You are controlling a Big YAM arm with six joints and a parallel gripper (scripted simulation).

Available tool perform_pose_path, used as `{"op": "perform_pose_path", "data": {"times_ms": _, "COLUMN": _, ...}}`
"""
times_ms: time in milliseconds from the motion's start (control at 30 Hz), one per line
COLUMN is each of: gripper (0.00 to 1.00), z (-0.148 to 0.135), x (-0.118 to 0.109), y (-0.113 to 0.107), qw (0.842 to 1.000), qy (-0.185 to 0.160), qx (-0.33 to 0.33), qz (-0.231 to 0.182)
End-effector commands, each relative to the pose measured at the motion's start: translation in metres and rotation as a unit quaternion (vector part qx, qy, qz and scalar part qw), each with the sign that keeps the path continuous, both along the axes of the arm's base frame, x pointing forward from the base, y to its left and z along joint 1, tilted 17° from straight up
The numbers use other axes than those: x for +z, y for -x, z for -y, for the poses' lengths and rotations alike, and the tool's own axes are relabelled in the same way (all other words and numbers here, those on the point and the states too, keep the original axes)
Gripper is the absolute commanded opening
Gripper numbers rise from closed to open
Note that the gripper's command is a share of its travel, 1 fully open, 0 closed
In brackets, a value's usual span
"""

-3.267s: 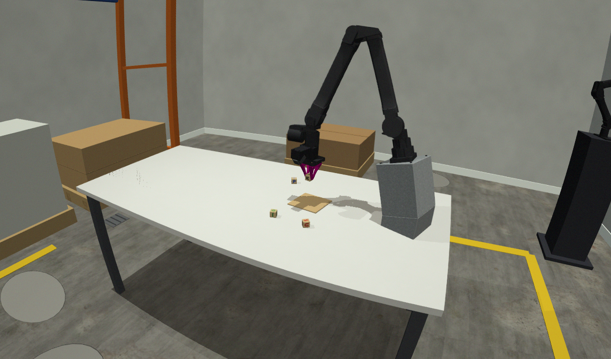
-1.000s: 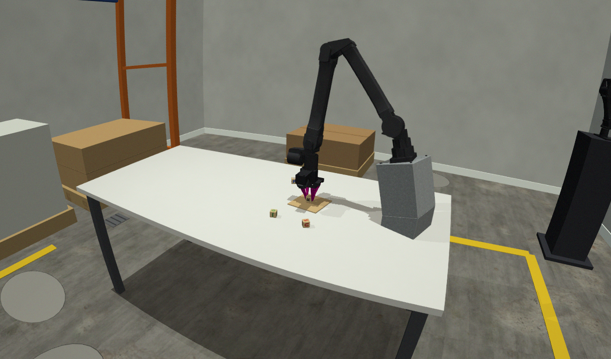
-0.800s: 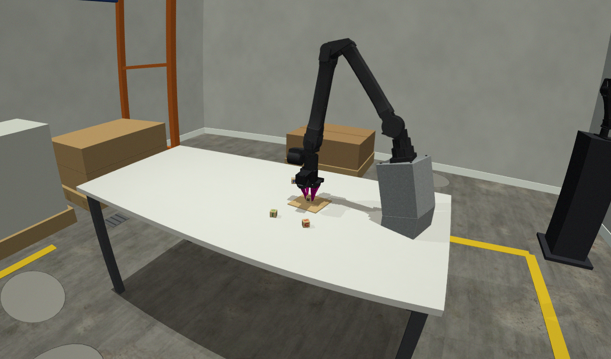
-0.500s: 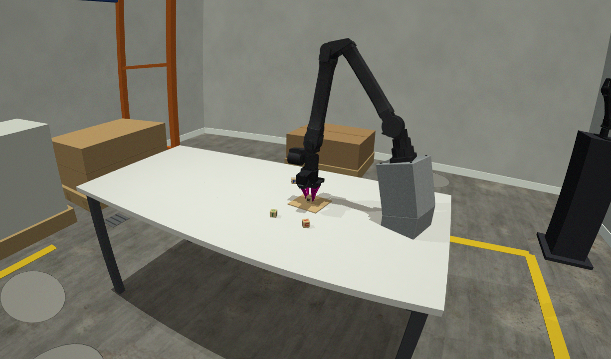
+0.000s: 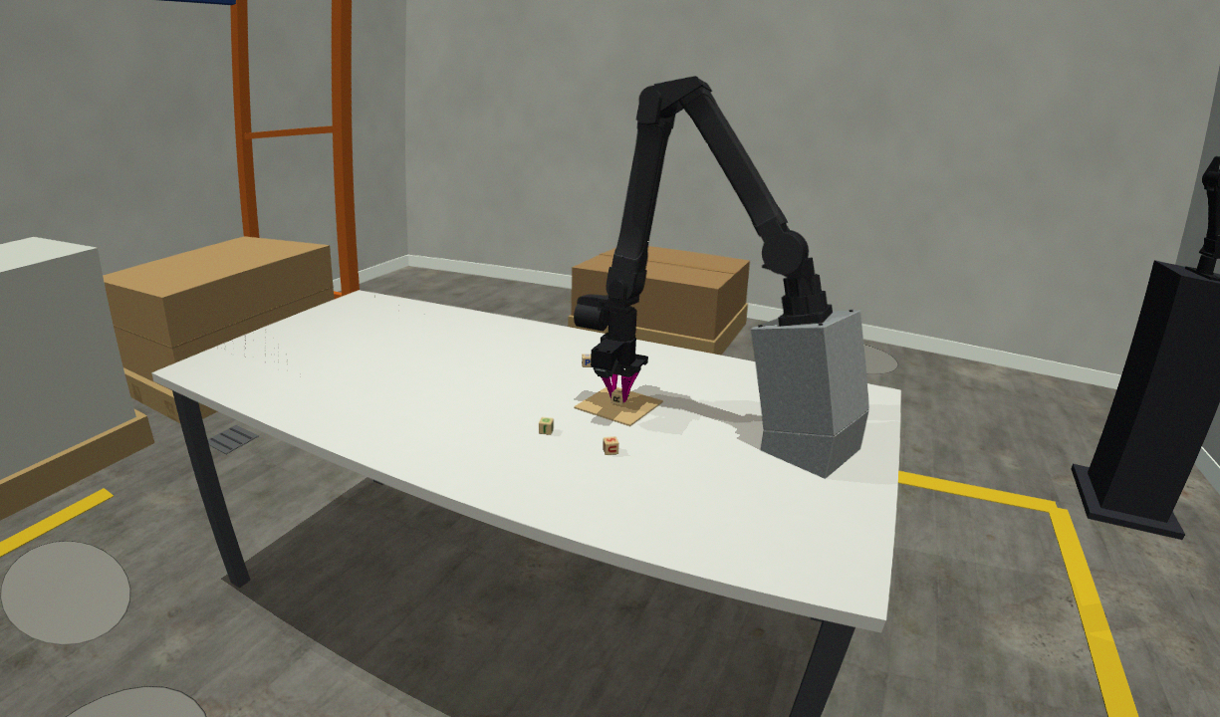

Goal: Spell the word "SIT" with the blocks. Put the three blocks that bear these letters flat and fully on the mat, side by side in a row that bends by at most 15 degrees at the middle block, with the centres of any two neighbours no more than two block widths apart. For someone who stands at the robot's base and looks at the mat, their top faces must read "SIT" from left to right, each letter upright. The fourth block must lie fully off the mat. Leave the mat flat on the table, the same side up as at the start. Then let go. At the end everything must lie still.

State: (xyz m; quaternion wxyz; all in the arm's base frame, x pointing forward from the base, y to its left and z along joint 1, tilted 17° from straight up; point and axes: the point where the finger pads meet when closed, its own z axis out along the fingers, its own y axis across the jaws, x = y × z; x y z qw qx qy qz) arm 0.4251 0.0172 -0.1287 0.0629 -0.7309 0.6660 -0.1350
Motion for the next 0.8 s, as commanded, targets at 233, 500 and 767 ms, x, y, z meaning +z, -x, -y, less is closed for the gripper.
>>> {"op": "perform_pose_path", "data": {"times_ms": 233, "gripper": 0.22, "z": 0.0024, "x": -0.0058, "y": 0.0021, "qw": 1.000, "qy": -0.001, "qx": 0.003, "qz": -0.002}}
{"op": "perform_pose_path", "data": {"times_ms": 500, "gripper": 0.22, "z": 0.0014, "x": -0.0057, "y": 0.0019, "qw": 1.000, "qy": -0.001, "qx": 0.005, "qz": -0.001}}
{"op": "perform_pose_path", "data": {"times_ms": 767, "gripper": 0.22, "z": 0.0012, "x": -0.0058, "y": 0.0022, "qw": 1.000, "qy": -0.001, "qx": 0.005, "qz": -0.001}}
